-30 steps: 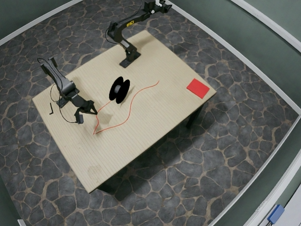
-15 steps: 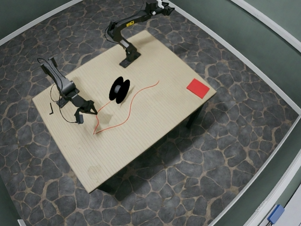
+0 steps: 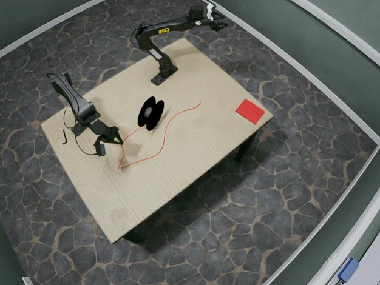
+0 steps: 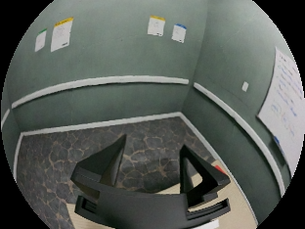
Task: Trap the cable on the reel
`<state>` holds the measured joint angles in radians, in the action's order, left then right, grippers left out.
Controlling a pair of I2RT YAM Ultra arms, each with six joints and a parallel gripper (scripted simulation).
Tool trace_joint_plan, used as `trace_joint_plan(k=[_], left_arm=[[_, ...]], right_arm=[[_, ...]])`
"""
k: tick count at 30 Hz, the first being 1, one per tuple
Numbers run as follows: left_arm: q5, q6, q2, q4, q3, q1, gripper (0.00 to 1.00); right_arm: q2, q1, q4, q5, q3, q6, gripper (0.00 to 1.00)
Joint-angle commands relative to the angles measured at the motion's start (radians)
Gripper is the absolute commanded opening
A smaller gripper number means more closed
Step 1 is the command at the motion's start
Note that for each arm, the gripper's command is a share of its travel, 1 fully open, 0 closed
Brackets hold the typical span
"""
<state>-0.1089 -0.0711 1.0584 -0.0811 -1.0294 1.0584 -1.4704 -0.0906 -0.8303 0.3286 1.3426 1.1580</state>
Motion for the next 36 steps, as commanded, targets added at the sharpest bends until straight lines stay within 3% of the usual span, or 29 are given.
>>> trace_joint_plan(k=[1,6,17,19,34,36], left_arm=[[-0.044,-0.034,0.013,-0.045,0.014,-0.047,0.75],[-0.086,-0.064,0.017,-0.080,0.025,-0.156,0.75],[-0.217,-0.157,0.024,-0.185,0.031,-0.502,0.75],[-0.217,-0.157,0.024,-0.185,0.031,-0.502,0.75],[-0.396,-0.289,0.043,-0.339,0.048,-1.001,0.75],[-0.396,-0.289,0.043,-0.339,0.048,-1.001,0.75]], right_arm=[[0.023,-0.007,0.006,0.006,-0.006,-0.015,0.00],[0.023,-0.007,0.006,0.006,-0.006,-0.015,0.00],[0.023,-0.007,0.006,0.006,-0.006,-0.015,0.00],[0.023,-0.007,0.006,0.006,-0.006,-0.015,0.00],[0.023,-0.007,0.006,0.006,-0.006,-0.015,0.00],[0.023,-0.007,0.006,0.006,-0.006,-0.015,0.00]])
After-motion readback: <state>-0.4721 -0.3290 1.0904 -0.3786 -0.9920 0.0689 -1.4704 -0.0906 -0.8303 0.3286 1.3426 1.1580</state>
